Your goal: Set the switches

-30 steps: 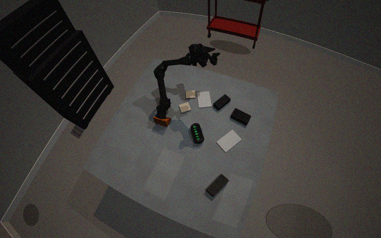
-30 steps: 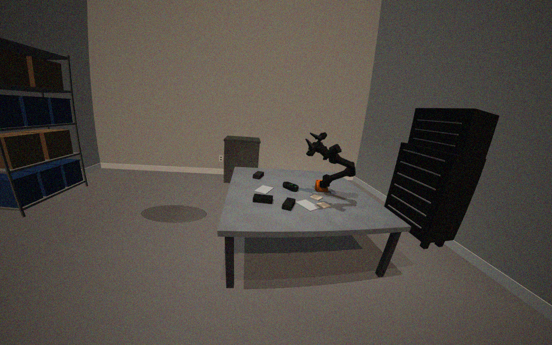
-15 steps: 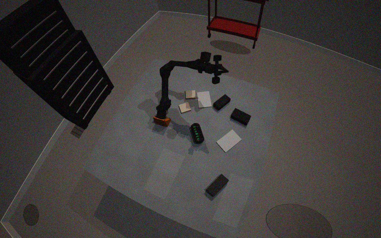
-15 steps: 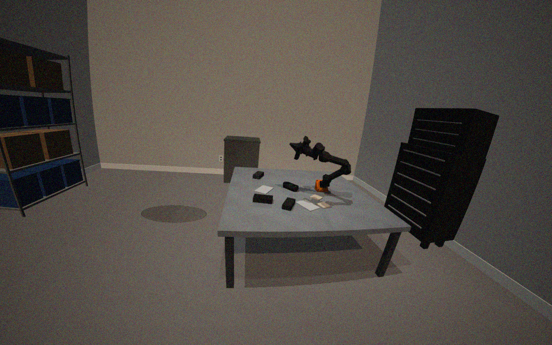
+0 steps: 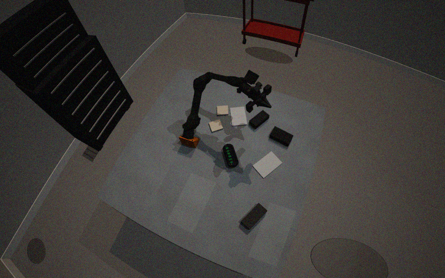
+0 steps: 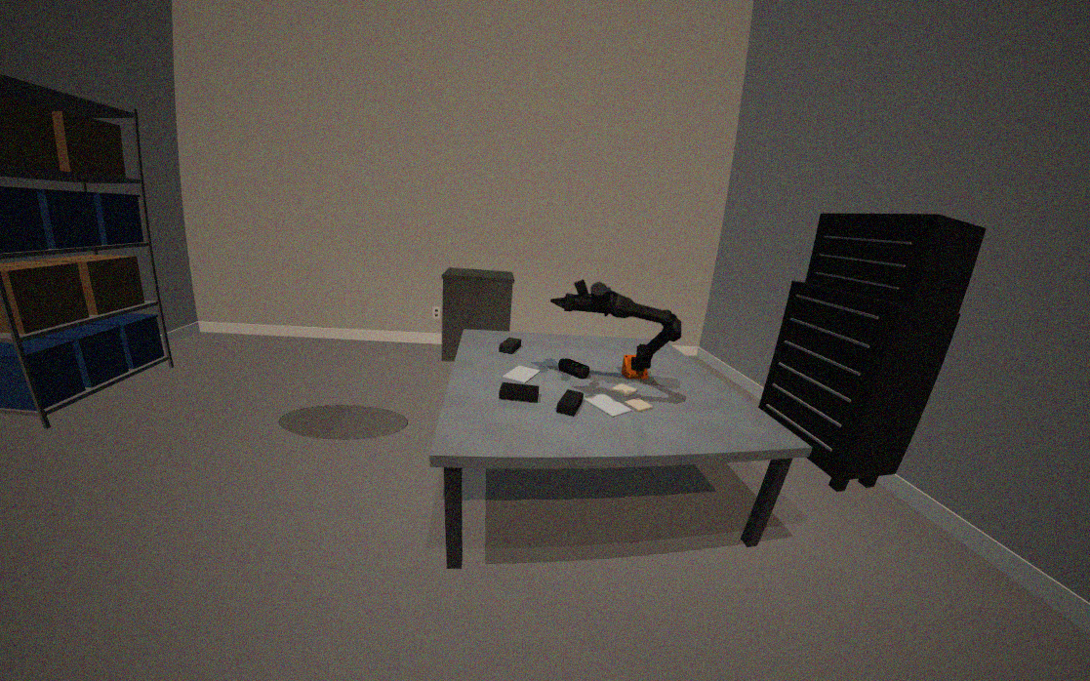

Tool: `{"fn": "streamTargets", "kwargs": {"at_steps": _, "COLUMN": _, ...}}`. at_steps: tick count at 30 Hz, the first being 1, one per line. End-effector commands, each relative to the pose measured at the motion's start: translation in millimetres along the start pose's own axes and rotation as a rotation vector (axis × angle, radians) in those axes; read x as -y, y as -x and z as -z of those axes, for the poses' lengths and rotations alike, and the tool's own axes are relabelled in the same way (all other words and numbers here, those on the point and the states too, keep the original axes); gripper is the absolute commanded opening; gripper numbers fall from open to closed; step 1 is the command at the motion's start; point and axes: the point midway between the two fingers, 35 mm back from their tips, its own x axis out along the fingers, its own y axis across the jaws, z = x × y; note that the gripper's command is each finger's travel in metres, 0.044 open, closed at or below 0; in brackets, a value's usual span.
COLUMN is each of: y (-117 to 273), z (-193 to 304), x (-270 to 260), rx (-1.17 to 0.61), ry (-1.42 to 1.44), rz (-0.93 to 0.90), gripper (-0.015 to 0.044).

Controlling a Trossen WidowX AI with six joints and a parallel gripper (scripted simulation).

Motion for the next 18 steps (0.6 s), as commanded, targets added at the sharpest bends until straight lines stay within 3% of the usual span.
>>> {"fn": "streamTargets", "kwargs": {"at_steps": 1, "y": -19, "z": 18, "x": 18, "rx": -0.105, "ry": 0.26, "rz": 0.06, "gripper": 0.0}}
{"fn": "streamTargets", "kwargs": {"at_steps": 10, "y": -49, "z": 57, "x": 62, "rx": -0.359, "ry": 0.762, "rz": 0.107, "gripper": 0.0}}
{"fn": "streamTargets", "kwargs": {"at_steps": 18, "y": -66, "z": 91, "x": 101, "rx": -0.617, "ry": 1.169, "rz": 0.04, "gripper": 0.0}}
